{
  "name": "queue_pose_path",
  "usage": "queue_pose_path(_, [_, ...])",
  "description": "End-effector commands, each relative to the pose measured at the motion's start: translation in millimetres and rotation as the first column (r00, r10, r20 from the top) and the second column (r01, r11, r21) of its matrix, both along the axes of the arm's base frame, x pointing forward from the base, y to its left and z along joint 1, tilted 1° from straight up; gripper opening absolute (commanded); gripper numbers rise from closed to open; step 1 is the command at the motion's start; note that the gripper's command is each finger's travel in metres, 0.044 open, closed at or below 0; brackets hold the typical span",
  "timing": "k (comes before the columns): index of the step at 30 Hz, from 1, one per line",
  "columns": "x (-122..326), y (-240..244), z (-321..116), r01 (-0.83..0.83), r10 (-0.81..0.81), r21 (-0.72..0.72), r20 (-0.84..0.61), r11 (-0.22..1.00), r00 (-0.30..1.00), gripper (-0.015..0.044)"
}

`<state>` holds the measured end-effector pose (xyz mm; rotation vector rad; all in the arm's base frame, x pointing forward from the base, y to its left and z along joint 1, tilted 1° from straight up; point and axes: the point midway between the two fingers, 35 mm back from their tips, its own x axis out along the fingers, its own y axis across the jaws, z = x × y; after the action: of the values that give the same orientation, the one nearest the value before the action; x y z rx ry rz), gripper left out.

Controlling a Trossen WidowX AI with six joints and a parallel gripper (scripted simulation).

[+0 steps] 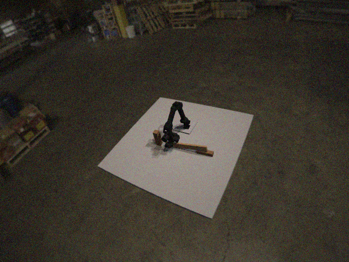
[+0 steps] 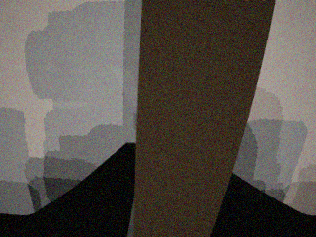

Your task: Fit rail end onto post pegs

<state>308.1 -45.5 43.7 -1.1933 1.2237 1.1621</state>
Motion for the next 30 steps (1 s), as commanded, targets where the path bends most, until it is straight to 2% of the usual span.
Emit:
queue_pose_path(1, [0.0, 0.5, -0.8, 0.000, 0.000, 0.004, -0.001, 1.000, 1.000, 0.0000])
queue_pose_path(30, [-1.7, 0.0, 13.0, 0.000, 0.000, 0.004, -0.001, 1.000, 1.000, 0.0000])
